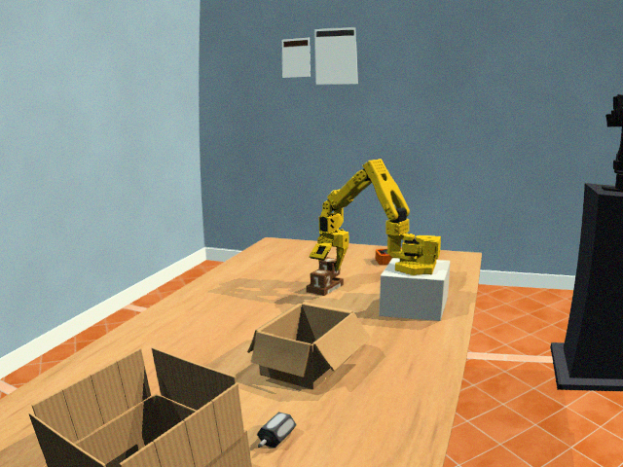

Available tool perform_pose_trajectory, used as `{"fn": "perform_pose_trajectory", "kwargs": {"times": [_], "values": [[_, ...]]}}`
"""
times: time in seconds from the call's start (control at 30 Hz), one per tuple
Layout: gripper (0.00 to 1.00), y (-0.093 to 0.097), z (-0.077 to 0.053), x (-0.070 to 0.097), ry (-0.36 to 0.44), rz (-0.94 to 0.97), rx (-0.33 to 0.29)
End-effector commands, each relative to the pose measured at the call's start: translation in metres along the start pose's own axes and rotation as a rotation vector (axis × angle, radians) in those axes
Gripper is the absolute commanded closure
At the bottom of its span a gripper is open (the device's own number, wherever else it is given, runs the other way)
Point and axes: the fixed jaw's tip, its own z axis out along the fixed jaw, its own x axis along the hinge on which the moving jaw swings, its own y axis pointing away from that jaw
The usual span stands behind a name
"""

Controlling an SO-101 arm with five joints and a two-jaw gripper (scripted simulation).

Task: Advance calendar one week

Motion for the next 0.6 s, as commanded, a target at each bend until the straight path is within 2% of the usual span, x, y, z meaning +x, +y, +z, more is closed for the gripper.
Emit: {"fn": "perform_pose_trajectory", "kwargs": {"times": [0.0,0.57], "values": [[1.0,0.0041,0.0053,0.0006,-0.004,-0.002,-0.014],[1.0,0.004,0.0112,0.0006,-0.004,-0.002,-0.014]]}}
